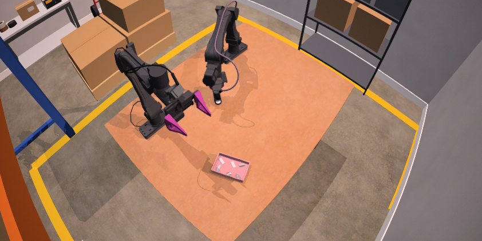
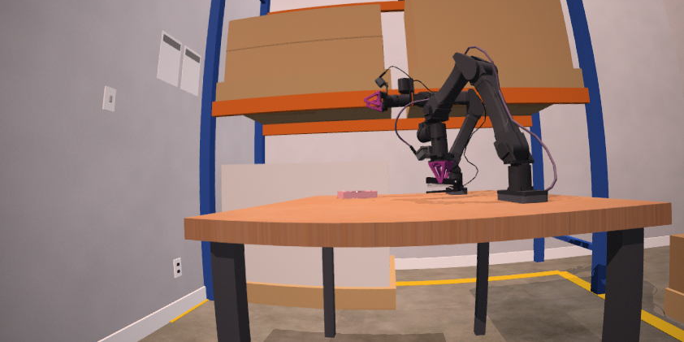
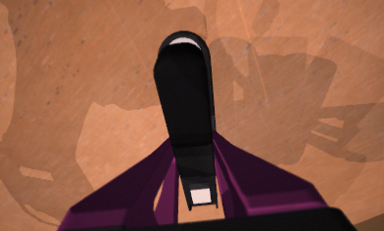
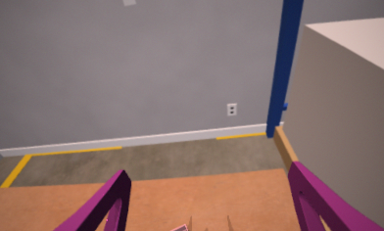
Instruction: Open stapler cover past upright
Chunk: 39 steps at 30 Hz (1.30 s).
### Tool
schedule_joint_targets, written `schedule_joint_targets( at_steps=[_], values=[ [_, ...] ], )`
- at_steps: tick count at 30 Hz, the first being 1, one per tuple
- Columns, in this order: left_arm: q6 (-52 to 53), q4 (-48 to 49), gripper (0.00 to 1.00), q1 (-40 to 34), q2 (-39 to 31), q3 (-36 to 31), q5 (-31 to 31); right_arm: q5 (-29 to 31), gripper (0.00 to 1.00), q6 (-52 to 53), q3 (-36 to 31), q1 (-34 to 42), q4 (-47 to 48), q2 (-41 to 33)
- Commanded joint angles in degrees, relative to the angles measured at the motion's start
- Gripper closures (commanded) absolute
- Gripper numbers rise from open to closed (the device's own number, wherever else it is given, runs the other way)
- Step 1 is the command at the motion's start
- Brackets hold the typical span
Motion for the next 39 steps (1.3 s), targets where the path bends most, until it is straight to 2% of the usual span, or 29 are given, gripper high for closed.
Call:
schedule_joint_targets(
  at_steps=[1, 12, 14, 29, 31, 39],
  values=[
    [11.99, -1.21, 0.83, -0.94, -0.98, 2.55, -0.88, -0.37, 0.00, -0.36, 0.10, -0.14, 0.41, -0.84],
    [37.29, -0.48, 0.83, -1.12, -1.47, 1.99, -1.30, -0.37, 0.00, -0.36, 0.10, -0.14, 0.41, -0.84],
    [37.29, -0.48, 0.83, -1.12, -1.47, 1.99, -1.30, -0.37, 0.00, -0.36, 0.10, -0.14, 0.41, -0.84],
    [73.76, 0.11, 0.83, -1.56, -1.82, 1.50, -1.75, -0.37, 0.00, -0.36, 0.10, -0.14, 0.41, -0.84],
    [73.76, 0.11, 0.83, -1.56, -1.82, 1.50, -1.75, -0.37, 0.00, -0.36, 0.10, -0.14, 0.41, -0.84],
    [94.09, 1.15, 0.83, -1.57, -2.07, 1.20, -1.97, -0.37, 0.00, -0.36, 0.10, -0.14, 0.41, -0.84]
  ],
)
